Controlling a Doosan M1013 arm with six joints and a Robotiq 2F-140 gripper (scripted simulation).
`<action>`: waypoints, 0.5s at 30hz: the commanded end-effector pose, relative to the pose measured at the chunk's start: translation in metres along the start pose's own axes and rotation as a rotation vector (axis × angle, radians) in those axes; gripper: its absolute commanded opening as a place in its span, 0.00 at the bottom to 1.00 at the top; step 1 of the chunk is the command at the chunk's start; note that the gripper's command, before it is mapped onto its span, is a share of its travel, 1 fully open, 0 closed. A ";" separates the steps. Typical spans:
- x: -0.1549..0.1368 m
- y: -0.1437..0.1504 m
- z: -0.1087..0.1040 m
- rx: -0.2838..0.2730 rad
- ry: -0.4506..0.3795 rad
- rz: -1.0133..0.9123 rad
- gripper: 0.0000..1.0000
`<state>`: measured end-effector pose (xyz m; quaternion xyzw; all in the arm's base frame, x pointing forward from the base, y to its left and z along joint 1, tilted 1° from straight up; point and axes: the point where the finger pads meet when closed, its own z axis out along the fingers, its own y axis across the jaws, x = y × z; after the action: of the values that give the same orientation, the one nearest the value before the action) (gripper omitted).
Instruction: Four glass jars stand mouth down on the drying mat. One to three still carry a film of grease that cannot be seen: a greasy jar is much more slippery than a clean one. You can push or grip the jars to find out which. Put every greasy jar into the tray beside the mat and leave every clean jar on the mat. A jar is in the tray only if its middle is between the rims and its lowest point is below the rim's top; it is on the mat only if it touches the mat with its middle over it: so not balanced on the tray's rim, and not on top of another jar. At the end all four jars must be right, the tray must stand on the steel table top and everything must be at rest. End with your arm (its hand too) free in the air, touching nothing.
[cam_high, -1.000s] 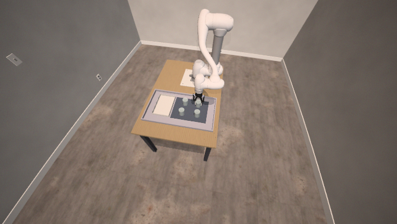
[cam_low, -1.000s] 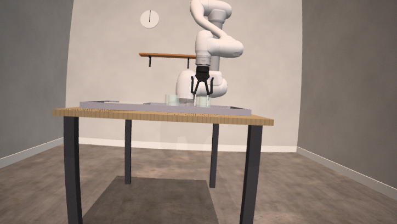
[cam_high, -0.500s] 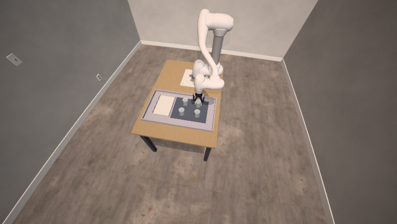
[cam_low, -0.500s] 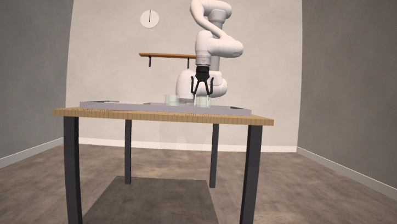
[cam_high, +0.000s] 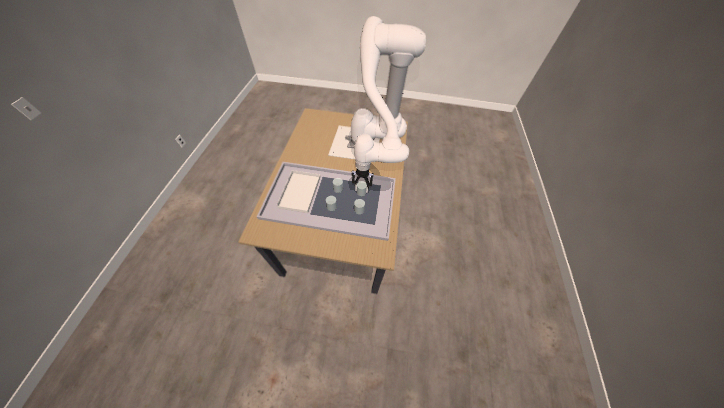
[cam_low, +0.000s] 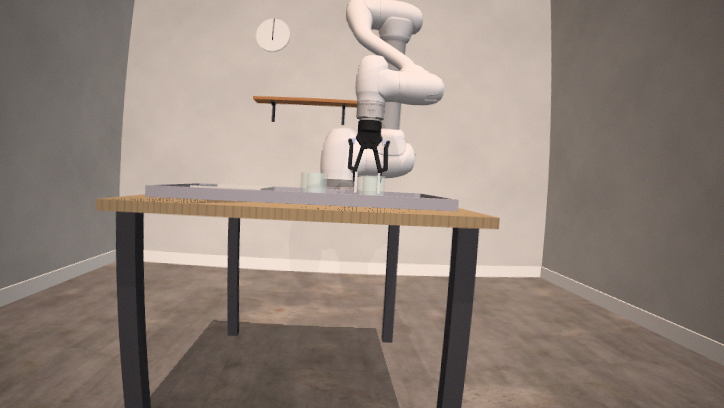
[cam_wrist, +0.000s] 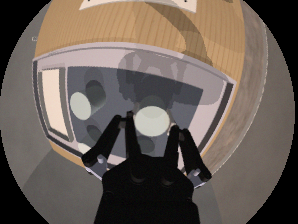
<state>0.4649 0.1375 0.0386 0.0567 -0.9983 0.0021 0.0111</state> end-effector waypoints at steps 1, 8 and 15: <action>0.000 0.000 0.000 0.000 0.000 0.000 0.00; 0.000 0.000 0.000 0.000 0.000 0.000 0.00; 0.000 0.000 -0.016 0.000 0.000 0.000 0.00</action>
<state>0.4651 0.1376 0.0514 0.0567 -0.9983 0.0021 0.0112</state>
